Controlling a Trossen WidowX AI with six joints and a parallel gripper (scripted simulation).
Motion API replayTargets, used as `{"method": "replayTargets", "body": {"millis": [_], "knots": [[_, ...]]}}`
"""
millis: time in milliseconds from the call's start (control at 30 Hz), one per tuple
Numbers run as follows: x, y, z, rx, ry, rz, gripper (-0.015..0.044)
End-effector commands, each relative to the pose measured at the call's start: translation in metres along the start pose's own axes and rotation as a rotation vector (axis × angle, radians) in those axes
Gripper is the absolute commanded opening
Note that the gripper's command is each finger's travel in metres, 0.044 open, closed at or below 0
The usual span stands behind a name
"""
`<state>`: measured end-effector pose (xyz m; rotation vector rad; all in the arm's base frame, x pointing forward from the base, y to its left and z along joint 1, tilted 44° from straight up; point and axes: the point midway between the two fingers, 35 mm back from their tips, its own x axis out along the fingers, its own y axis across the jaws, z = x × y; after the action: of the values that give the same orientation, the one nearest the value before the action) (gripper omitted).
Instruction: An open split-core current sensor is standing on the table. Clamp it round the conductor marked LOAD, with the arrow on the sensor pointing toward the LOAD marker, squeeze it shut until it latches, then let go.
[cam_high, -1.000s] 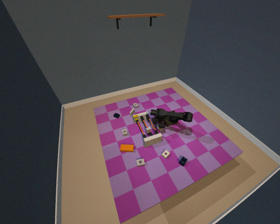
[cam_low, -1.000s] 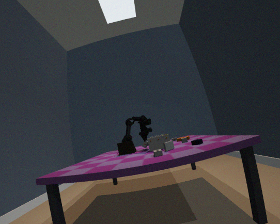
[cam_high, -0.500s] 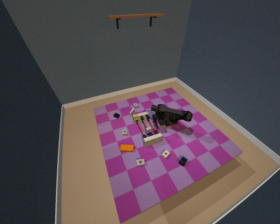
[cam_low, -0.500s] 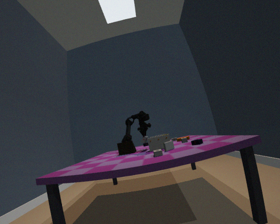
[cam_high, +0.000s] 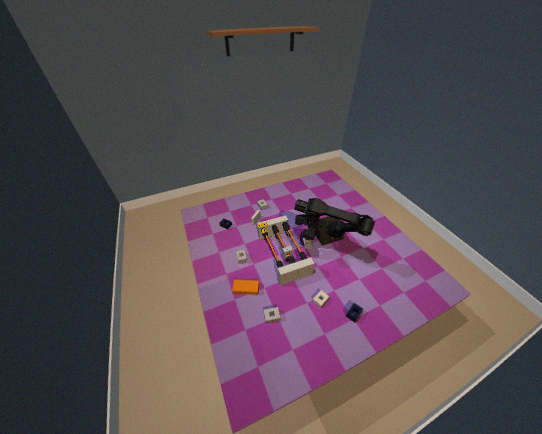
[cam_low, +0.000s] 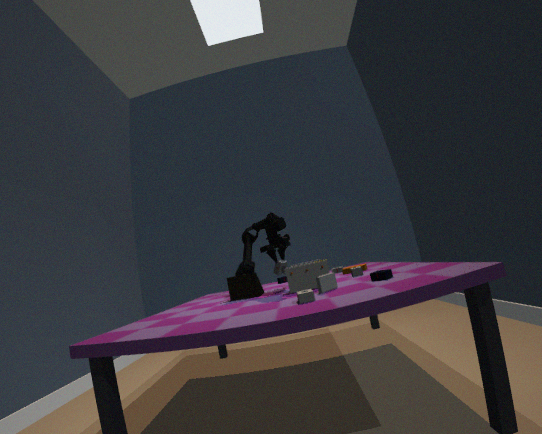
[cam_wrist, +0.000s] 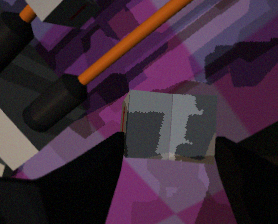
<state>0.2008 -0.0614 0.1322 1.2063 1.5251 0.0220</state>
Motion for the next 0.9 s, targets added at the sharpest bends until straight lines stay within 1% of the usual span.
{"method": "replayTargets", "body": {"millis": [0,533,667,867], "knots": [[-0.006,0.001,0.0,0.163,-0.027,0.026,0.0],[-0.022,0.001,0.001,0.74,-0.077,0.127,0.0],[-0.024,0.003,0.009,0.747,-0.078,0.127,0.0],[-0.028,0.01,0.037,0.77,-0.083,0.131,0.0]]}}
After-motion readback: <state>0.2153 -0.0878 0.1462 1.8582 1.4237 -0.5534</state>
